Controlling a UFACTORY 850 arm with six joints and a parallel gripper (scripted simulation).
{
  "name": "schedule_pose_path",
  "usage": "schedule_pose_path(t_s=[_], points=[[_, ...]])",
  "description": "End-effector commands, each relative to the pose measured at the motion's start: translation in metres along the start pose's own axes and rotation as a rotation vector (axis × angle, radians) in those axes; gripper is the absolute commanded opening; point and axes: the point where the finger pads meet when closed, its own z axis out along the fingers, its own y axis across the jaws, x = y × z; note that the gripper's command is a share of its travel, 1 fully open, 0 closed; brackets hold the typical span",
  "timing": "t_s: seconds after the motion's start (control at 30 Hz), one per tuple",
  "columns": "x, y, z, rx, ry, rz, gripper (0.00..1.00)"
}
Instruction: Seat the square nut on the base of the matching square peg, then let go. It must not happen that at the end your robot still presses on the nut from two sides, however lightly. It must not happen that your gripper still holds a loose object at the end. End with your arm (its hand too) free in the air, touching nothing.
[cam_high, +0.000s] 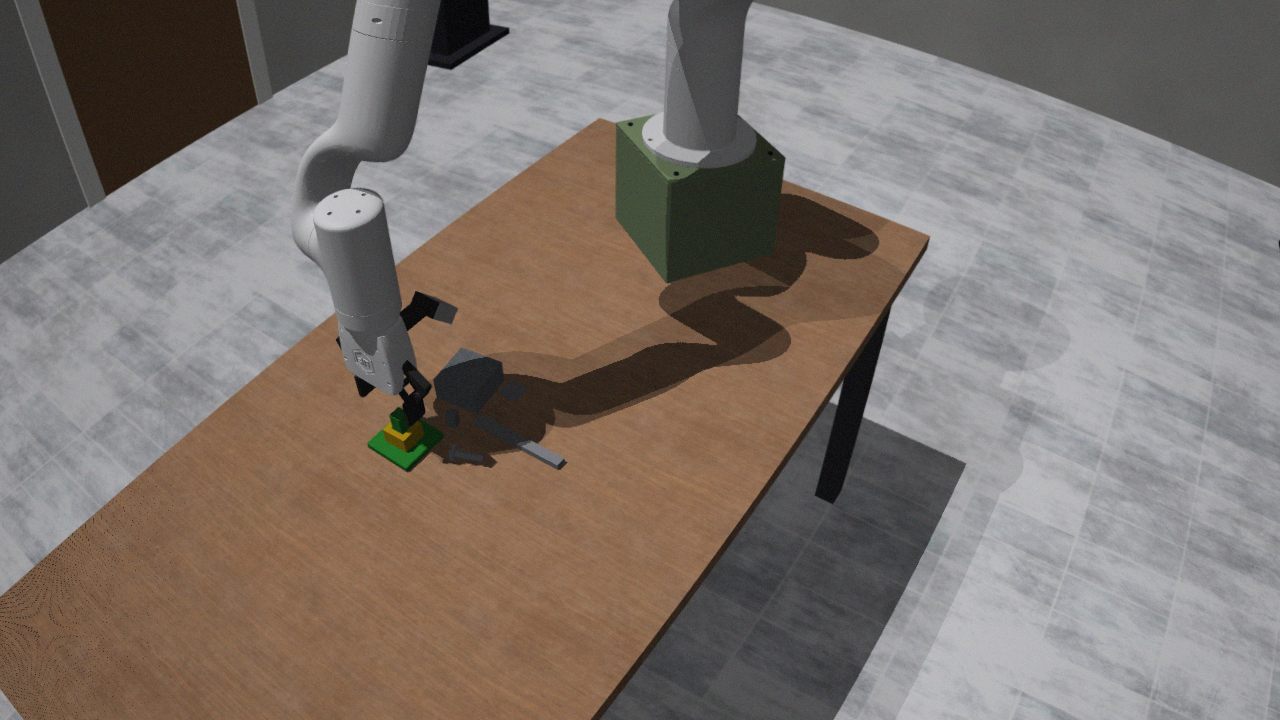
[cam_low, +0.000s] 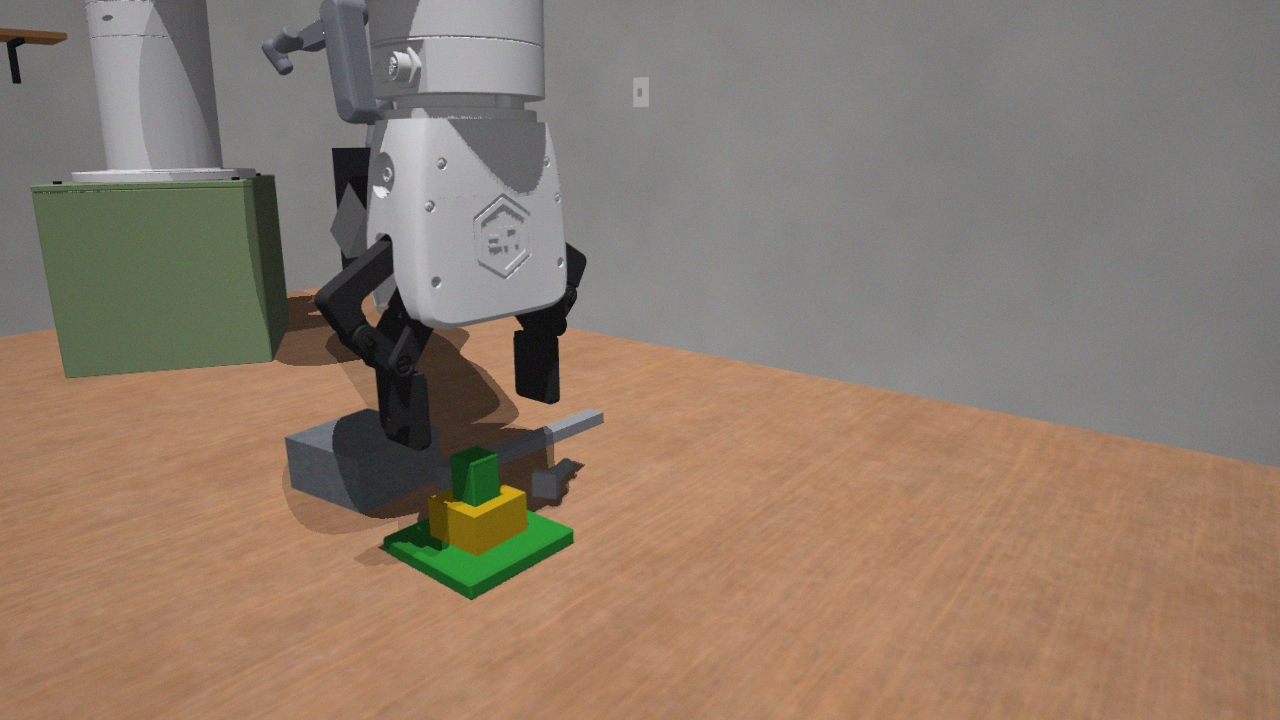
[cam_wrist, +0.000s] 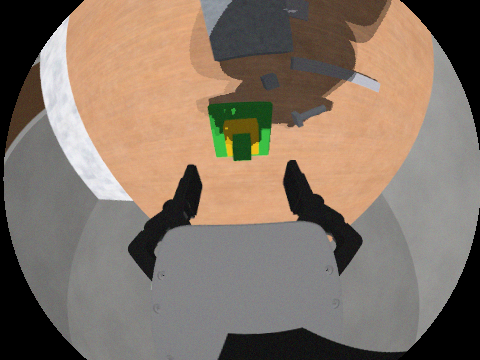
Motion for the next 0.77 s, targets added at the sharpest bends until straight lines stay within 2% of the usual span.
schedule_pose_path(t_s=[0.0,0.1,0.73], points=[[0.002,0.000,-0.071,0.001,-0.001,0.000,1.00],[0.004,0.001,-0.103,0.001,-0.001,0.000,1.00],[0.004,0.001,-0.103,0.001,-0.001,0.000,1.00]])
